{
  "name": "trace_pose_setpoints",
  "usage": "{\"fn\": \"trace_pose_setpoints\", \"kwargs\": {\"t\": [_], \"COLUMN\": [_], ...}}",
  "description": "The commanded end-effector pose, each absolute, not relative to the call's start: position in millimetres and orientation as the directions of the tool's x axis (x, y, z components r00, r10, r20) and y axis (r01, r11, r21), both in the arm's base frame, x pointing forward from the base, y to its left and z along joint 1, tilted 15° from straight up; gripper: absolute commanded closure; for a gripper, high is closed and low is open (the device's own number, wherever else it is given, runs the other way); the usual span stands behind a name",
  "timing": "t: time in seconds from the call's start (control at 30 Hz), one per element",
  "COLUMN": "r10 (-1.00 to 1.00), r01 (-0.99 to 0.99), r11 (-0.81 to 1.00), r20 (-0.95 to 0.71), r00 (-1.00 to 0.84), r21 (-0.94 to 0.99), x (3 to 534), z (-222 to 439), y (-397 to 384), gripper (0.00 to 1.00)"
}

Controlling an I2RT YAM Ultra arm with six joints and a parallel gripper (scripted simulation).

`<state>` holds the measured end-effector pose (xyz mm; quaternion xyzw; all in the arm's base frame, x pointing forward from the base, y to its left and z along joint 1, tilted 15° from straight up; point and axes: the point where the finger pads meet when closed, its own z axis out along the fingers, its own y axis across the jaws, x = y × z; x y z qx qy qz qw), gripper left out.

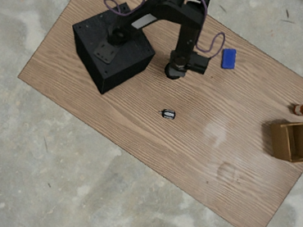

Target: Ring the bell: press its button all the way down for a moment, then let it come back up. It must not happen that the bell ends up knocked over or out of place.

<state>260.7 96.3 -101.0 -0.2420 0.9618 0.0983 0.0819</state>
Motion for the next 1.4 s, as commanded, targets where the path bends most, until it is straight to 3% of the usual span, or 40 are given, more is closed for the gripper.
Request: {"fn": "trace_pose_setpoints", "kwargs": {"t": [0.0, 1.37], "r10": [-0.446, -0.444], "r01": [-0.482, -0.482], "r11": [0.864, 0.865], "r20": [-0.225, -0.234], "r00": [-0.866, -0.865], "r21": [0.142, 0.139], "x": [269.2, 265.4], "z": [-97.4, -95.4], "y": [99.2, 97.9], "gripper": [1.0, 1.0]}}
